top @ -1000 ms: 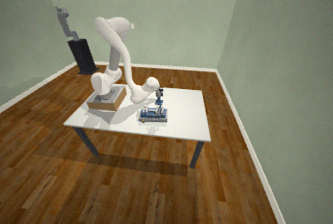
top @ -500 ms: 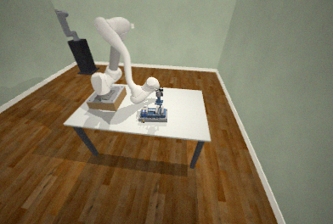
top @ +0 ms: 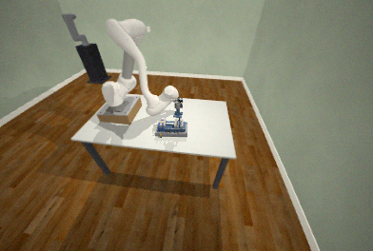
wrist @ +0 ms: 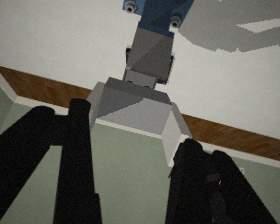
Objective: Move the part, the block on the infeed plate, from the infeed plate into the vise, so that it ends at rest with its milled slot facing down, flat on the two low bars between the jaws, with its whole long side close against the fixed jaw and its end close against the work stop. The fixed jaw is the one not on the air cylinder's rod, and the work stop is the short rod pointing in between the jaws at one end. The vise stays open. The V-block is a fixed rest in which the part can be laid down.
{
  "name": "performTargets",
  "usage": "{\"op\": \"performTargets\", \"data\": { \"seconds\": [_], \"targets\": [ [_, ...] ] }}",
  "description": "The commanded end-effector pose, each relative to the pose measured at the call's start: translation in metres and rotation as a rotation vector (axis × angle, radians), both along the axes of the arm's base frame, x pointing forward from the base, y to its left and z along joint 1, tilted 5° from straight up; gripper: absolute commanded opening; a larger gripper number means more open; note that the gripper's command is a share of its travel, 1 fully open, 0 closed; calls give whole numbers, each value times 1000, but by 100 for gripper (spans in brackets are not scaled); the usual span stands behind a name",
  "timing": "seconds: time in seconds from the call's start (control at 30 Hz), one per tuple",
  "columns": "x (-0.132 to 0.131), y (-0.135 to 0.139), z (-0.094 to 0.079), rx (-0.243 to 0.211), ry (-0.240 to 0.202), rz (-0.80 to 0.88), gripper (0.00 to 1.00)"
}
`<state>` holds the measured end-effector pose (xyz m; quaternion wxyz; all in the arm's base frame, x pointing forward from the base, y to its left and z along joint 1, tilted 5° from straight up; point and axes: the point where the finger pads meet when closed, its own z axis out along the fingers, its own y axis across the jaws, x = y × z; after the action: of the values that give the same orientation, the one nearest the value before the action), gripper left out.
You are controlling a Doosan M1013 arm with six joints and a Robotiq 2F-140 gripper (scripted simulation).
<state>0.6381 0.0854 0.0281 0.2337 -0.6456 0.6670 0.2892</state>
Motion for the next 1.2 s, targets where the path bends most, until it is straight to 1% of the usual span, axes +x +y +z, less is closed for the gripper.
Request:
{"op": "performTargets", "data": {
  "seconds": [0.0, 0.03, 0.23, 0.53, 0.6, 1.1, 1.17],
  "targets": [
    [1, 1, 1, -16, 1, -2, 0],
    [1, 1, 1, -16, 1, -2, 0],
    [0, 2, 0, -49, 1, 1, 0],
    [0, 3, 1, -121, 1, 7, 0],
    [0, 3, 1, -121, 1, 7, 0],
    [1, 7, 3, -281, 1, 20, 0],
    [1, 7, 3, -281, 1, 20, 0]
  ]
}}
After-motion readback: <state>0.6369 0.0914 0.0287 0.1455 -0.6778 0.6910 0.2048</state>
